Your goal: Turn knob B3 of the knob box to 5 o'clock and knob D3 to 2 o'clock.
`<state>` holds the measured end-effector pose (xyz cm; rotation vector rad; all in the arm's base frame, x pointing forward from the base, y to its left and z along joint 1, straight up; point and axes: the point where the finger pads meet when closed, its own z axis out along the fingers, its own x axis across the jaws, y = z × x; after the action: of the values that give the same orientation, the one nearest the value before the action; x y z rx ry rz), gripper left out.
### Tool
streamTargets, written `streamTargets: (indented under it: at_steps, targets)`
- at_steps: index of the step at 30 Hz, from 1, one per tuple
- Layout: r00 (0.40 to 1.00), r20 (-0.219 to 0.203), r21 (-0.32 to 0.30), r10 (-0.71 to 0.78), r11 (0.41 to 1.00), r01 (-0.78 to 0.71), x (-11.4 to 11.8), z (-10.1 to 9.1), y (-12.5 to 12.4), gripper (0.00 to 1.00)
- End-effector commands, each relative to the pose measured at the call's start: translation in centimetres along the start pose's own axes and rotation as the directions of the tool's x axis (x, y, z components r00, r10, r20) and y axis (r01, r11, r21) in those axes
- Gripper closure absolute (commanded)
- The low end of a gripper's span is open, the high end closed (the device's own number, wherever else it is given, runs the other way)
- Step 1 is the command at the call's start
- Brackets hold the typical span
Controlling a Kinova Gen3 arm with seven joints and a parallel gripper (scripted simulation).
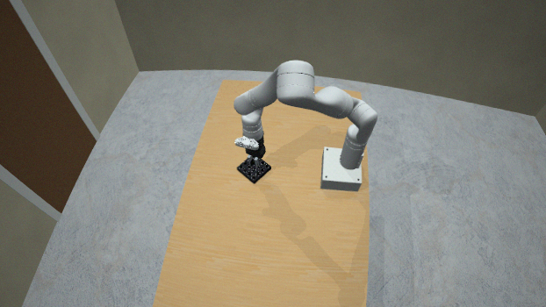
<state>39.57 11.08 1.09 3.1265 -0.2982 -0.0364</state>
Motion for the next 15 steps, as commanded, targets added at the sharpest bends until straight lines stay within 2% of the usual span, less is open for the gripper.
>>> streamTargets:
  at_steps: [1, 7, 14, 15]
  targets:
    - [0.998, -0.002, 0.006, -0.058, 0.998, 0.058, 0.13, -0.22, -0.02, 0.54]
    - [0.953, 0.002, 0.005, -0.304, 0.953, 0.304, -0.12, -0.46, -0.11, 0.54]
    - [0.81, 0.001, 0.005, -0.587, 0.81, 0.587, -0.19, -0.87, -0.08, 0.54]
    - [0.81, 0.001, 0.005, -0.587, 0.81, 0.587, -0.19, -0.87, -0.08, 0.54]
